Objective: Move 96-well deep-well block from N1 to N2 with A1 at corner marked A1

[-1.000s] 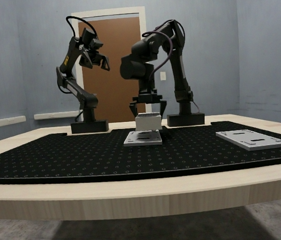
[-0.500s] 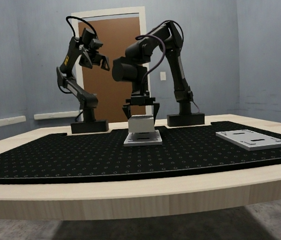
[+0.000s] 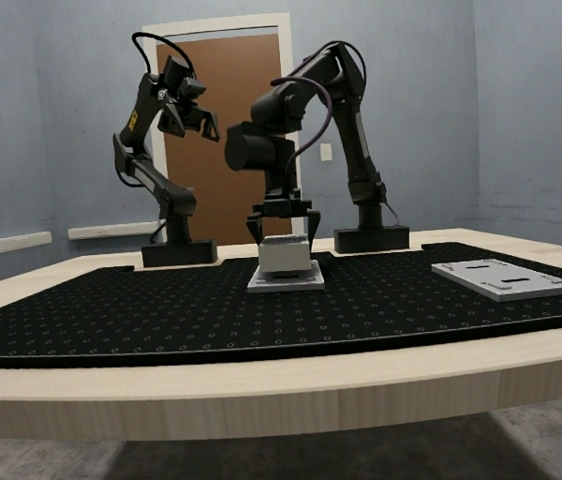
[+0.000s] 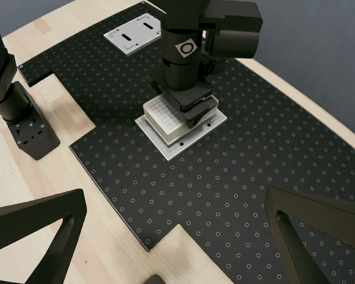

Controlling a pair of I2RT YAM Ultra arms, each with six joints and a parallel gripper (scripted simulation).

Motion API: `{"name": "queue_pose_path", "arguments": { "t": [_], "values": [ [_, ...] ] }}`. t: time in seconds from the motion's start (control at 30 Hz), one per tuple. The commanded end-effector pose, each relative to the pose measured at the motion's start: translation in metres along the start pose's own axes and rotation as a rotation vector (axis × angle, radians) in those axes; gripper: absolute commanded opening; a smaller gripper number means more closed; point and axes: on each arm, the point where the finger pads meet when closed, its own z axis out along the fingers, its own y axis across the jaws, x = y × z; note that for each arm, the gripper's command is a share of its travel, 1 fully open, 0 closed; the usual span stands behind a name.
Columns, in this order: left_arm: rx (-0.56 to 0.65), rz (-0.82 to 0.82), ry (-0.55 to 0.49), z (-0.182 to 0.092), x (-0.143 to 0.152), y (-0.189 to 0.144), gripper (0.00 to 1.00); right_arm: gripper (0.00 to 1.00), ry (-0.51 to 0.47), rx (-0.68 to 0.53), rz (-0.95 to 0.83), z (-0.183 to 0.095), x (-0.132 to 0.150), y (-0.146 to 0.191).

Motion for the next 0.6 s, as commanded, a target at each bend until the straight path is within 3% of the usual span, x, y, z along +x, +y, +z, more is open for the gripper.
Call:
{"name": "queue_pose_path", "arguments": {
  "t": [0.0, 0.57],
  "values": [
    [0.013, -0.015, -0.043, -0.005, -0.009, -0.002, 0.81, 1.0, -0.035, 0.003, 0.006, -0.01, -0.005, -0.002],
    [0.017, -0.008, -0.032, 0.021, -0.008, -0.002, 0.81, 1.0, -0.035, 0.003, 0.006, -0.01, -0.005, -0.002]
  ]
}}
